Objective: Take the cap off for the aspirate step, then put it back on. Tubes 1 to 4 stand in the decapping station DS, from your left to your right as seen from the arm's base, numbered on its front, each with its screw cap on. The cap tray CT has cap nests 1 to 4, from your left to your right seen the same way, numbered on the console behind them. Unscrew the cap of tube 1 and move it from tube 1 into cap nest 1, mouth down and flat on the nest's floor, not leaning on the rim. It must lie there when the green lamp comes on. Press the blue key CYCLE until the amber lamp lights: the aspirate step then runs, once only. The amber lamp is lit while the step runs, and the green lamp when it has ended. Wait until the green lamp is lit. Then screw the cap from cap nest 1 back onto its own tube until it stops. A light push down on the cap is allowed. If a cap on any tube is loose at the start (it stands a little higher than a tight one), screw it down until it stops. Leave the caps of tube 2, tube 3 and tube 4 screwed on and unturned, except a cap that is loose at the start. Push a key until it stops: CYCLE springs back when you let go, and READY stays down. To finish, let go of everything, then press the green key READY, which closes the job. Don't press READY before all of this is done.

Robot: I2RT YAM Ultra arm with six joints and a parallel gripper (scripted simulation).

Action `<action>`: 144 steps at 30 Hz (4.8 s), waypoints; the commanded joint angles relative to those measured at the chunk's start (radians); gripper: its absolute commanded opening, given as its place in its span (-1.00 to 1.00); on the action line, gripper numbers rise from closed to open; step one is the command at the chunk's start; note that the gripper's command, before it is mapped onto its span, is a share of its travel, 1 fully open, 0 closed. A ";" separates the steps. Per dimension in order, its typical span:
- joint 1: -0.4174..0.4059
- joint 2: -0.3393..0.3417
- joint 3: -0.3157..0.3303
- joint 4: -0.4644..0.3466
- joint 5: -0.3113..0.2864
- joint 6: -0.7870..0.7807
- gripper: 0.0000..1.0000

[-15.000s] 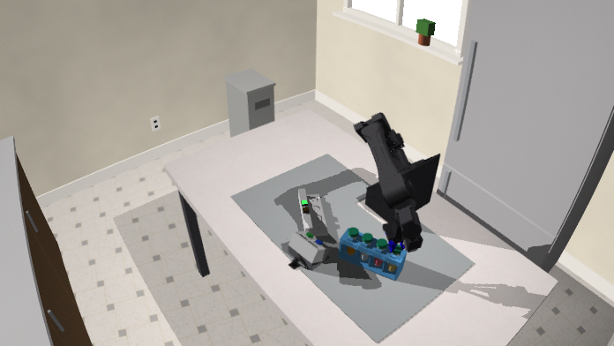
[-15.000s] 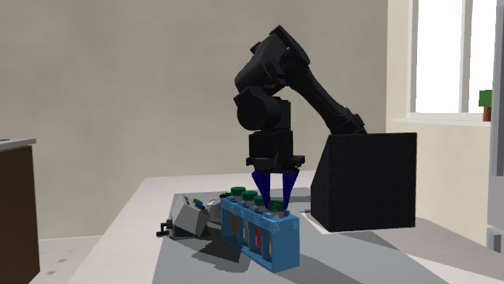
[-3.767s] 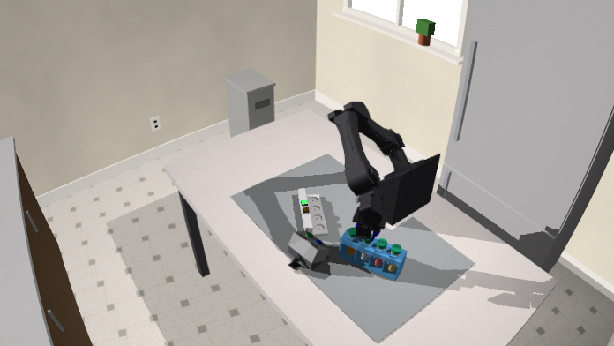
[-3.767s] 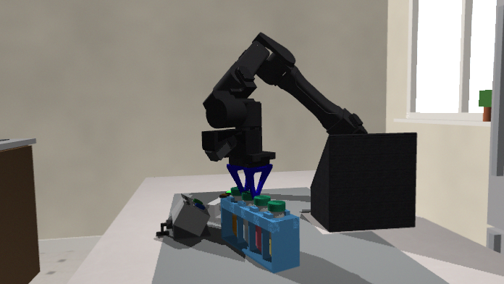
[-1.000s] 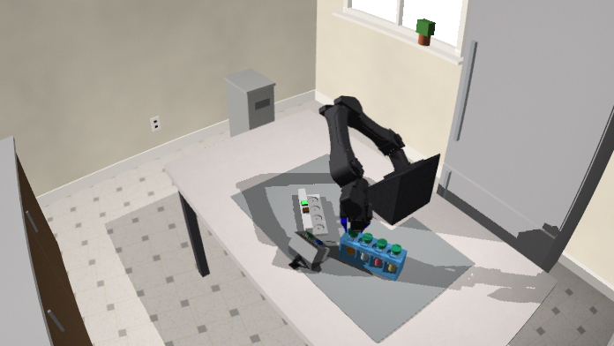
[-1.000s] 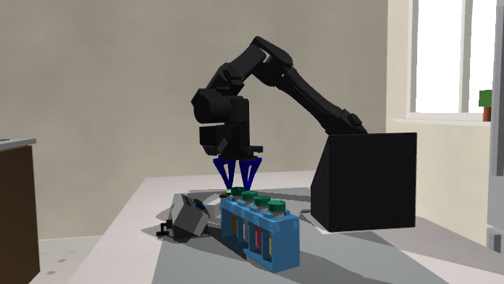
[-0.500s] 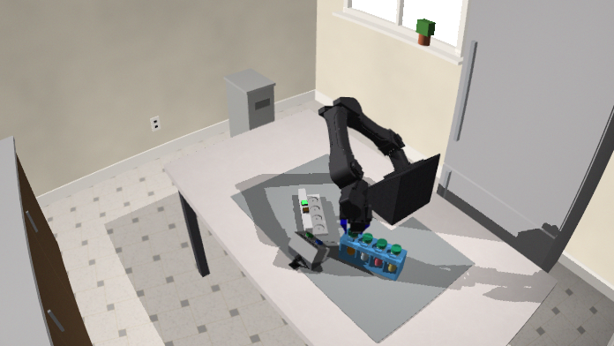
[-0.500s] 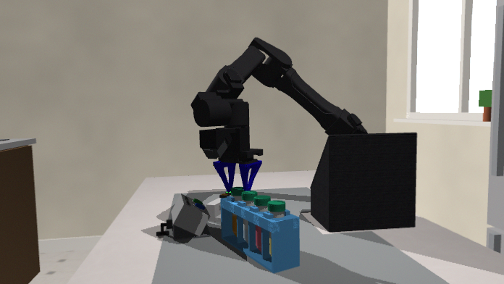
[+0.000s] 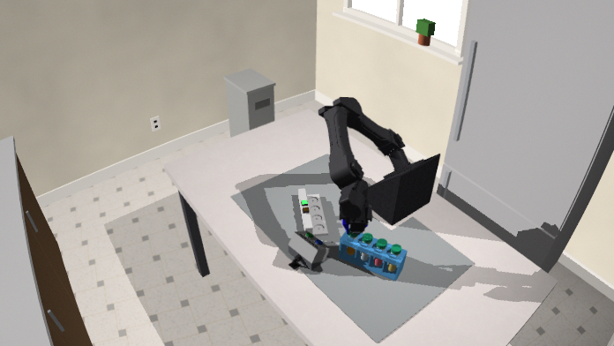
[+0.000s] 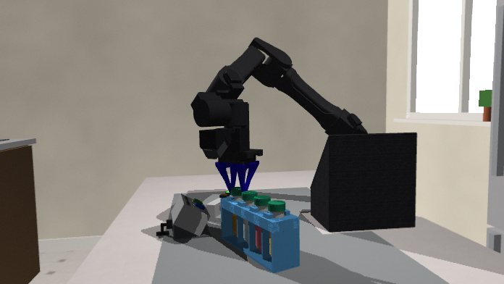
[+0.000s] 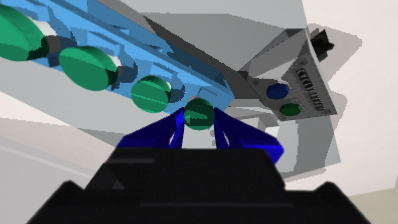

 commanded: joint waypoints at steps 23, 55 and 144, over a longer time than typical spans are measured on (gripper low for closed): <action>0.006 -0.005 0.002 0.002 0.001 0.320 -1.00; 0.006 -0.005 0.002 0.002 0.001 0.488 -0.02; -0.283 -0.039 0.267 -0.041 0.091 0.518 -1.00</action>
